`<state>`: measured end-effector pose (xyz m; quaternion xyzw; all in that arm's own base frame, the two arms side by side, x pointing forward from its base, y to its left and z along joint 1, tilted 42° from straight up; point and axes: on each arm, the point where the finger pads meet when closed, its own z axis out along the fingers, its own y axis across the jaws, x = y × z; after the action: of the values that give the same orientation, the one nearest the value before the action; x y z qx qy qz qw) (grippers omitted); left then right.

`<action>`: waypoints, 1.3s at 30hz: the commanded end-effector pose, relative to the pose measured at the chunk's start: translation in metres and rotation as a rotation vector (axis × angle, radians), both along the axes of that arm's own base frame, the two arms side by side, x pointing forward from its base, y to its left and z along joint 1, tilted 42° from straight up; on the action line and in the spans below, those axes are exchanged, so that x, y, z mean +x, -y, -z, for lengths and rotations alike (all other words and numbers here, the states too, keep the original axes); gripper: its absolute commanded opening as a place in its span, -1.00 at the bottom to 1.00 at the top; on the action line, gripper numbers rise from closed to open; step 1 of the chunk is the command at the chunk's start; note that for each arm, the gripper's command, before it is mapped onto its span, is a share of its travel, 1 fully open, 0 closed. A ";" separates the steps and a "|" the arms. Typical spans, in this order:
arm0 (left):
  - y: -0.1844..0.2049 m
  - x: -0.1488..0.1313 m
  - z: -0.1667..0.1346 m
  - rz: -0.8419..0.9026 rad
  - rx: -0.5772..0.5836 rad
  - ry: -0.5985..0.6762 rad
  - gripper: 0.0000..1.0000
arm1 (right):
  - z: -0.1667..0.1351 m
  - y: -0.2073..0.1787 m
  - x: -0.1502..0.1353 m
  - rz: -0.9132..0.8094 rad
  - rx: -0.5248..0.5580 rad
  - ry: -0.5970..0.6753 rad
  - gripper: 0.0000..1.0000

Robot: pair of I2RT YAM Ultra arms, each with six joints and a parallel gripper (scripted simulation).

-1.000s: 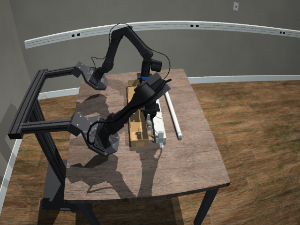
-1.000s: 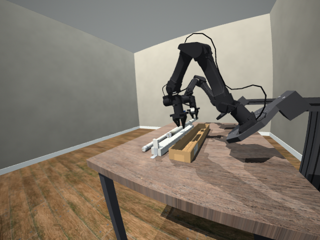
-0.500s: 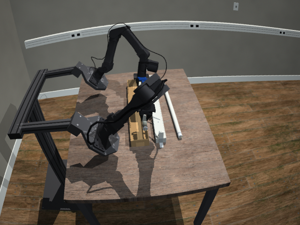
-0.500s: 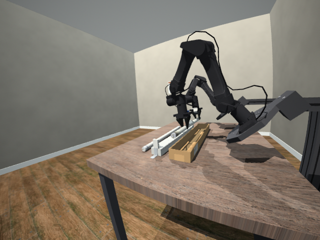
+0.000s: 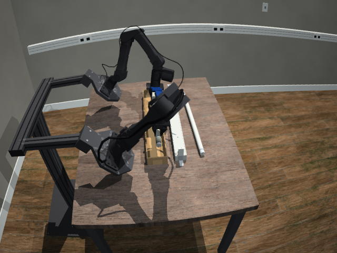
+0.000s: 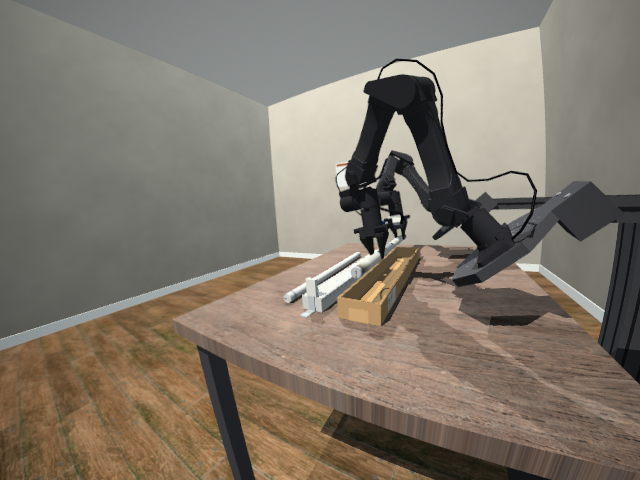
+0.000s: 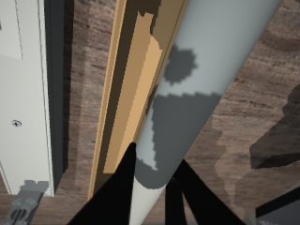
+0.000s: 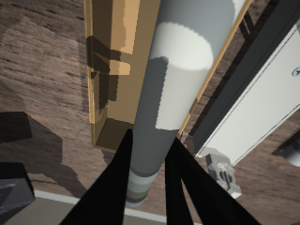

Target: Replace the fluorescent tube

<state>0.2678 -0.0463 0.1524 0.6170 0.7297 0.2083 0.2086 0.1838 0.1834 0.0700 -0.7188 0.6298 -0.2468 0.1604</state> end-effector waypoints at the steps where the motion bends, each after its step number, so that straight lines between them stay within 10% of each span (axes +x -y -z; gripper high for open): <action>1: 0.007 -0.006 0.000 0.018 -0.018 0.022 -0.78 | 0.002 -0.003 -0.010 -0.019 0.033 0.003 -0.78; 39: 0.004 0.005 0.025 0.027 -0.007 0.005 -0.78 | 0.029 0.002 0.000 -0.026 -0.001 -0.019 -0.78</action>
<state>0.2691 -0.0482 0.1287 0.6178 0.7304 0.2043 0.2078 0.1849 0.1790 0.0476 -0.7193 0.6302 -0.2468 0.1568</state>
